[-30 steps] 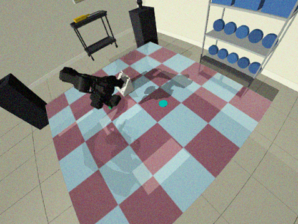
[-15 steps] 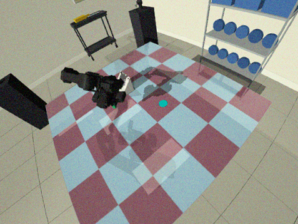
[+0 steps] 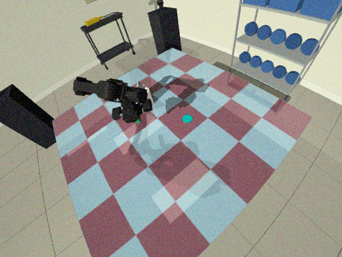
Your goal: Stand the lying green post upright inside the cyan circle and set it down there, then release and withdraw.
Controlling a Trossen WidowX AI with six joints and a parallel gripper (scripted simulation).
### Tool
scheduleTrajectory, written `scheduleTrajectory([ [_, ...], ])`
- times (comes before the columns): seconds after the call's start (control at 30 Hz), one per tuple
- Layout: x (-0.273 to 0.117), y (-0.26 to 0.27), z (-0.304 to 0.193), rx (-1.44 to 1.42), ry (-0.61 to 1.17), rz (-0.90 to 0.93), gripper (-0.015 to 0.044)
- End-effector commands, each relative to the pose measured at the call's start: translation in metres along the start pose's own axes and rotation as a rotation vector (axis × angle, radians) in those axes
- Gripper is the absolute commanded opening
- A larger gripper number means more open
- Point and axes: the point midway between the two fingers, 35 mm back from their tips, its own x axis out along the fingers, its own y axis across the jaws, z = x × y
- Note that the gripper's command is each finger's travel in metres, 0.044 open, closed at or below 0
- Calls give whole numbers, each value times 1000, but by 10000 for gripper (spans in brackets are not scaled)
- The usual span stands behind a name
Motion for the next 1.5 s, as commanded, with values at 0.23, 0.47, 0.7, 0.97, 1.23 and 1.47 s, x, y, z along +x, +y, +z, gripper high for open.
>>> scheduleTrajectory([
  [0.23, -6, 34, 4, -232, 1, 9, 23],
  [0.47, -9, 54, 5, -375, 0, 11, 23],
  [0.7, -12, 75, 6, -512, -1, 13, 23],
  [0.97, -14, 99, 5, -669, -2, 14, 23],
  [1.23, -15, 123, 3, -825, -3, 15, 23],
  [1.47, -16, 145, -1, -961, -5, 15, 23],
])
